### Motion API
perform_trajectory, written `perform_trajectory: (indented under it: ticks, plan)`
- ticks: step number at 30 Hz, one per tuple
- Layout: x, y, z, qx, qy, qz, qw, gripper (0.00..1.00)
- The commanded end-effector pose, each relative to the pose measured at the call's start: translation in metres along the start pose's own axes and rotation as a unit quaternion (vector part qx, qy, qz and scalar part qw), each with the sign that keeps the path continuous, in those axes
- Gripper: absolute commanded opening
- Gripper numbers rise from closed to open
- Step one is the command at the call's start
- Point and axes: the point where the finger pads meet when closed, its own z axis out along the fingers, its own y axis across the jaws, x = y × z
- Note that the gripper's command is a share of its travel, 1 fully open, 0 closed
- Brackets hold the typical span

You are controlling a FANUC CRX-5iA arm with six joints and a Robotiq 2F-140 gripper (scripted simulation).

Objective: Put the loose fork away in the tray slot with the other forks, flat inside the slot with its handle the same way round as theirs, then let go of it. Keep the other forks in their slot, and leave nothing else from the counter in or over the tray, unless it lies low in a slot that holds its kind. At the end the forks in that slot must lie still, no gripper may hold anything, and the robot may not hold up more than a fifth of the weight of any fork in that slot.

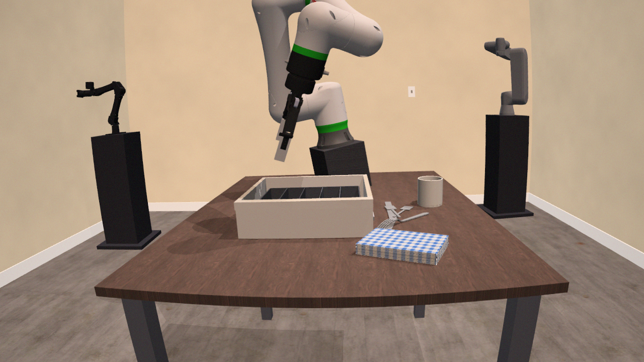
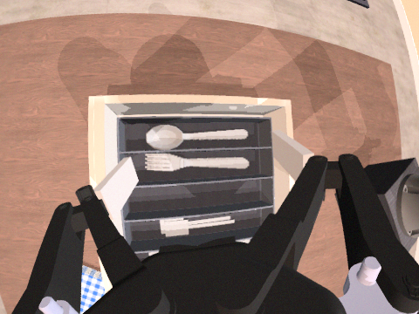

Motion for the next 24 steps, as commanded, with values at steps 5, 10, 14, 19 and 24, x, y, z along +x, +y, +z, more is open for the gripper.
perform_trajectory:
  ticks: [5,10,14,19,24]
  plan:
    - [-0.115,-0.043,-0.030,0.086,-0.064,-0.134,0.985,1.00]
    - [-0.176,-0.056,-0.050,0.122,-0.087,-0.190,0.970,1.00]
    - [-0.223,-0.062,-0.067,0.148,-0.103,-0.228,0.957,1.00]
    - [-0.281,-0.066,-0.088,0.172,-0.117,-0.264,0.942,1.00]
    - [-0.315,-0.069,-0.100,0.175,-0.119,-0.267,0.940,1.00]
